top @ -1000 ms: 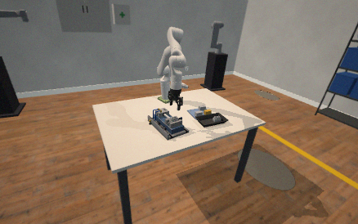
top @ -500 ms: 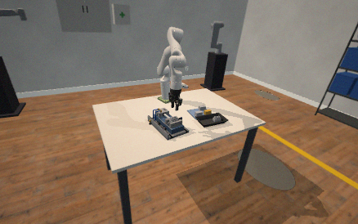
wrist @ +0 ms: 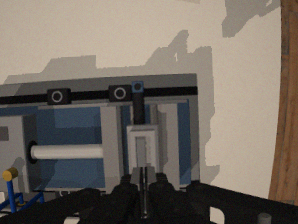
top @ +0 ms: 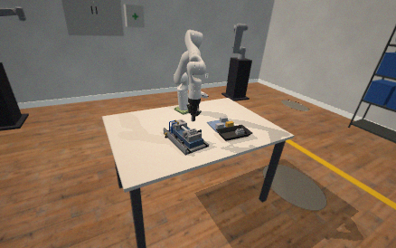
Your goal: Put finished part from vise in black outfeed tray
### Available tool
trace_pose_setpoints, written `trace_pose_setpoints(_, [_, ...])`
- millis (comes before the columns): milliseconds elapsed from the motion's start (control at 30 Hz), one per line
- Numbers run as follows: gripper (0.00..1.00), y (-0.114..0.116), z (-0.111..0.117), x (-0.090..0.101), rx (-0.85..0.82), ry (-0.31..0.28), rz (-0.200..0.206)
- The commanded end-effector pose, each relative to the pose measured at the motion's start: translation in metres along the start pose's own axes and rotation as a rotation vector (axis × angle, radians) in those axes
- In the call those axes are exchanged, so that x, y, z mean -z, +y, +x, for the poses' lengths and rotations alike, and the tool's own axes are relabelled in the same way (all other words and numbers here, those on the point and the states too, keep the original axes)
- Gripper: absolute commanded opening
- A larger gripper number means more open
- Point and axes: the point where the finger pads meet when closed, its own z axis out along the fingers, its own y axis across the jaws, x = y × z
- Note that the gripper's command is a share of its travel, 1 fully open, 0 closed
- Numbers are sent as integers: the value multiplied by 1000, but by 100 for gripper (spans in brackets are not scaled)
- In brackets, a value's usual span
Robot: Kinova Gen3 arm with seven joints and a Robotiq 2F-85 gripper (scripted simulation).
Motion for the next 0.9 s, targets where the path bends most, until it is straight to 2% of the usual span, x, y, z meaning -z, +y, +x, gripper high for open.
trace_pose_setpoints(0, [0,0,0,1,0,0,-2])
trace_pose_setpoints(333, [0,0,0,1,0,0,-2])
trace_pose_setpoints(367, [67,0,0,1,0,0,-2])
trace_pose_setpoints(867, [67,0,0,1,0,0,-2])
